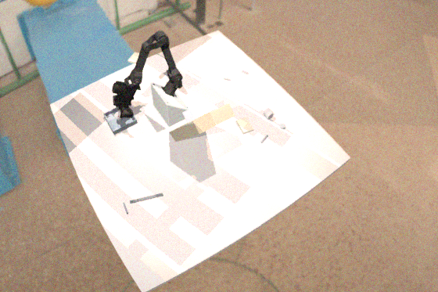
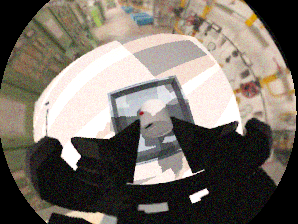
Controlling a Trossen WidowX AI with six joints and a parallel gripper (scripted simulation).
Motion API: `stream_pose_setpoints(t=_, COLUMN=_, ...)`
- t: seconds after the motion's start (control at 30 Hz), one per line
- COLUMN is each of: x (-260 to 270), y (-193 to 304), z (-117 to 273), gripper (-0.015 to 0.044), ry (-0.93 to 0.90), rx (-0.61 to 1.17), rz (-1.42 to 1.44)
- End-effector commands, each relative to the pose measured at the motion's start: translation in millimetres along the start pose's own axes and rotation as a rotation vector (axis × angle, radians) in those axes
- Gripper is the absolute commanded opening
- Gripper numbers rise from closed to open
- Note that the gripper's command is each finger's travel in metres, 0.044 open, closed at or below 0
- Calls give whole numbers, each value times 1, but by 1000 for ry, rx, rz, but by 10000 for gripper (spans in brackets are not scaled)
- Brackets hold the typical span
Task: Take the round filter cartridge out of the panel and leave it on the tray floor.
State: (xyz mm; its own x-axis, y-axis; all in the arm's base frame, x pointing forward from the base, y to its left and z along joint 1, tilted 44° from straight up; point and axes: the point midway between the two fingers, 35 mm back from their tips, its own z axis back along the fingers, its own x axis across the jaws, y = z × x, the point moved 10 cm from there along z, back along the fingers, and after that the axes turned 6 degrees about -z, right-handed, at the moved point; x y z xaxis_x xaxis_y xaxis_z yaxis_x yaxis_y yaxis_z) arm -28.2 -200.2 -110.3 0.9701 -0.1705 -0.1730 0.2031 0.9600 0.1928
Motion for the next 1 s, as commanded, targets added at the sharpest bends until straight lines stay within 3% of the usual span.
stream_pose_setpoints(t=0.0, x=0, y=-1, z=0, gripper=210, ry=0, rx=-5, rz=-1)
stream_pose_setpoints(t=0.3, x=0, y=-1, z=0, gripper=440, ry=0, rx=-5, rz=-1)
stream_pose_setpoints(t=0.4, x=1, y=-6, z=7, gripper=440, ry=-1, rx=-4, rz=-1)
stream_pose_setpoints(t=0.57, x=4, y=-34, z=59, gripper=440, ry=-1, rx=-3, rz=0)
stream_pose_setpoints(t=0.97, x=3, y=-31, z=50, gripper=440, ry=2, rx=-7, rz=5)
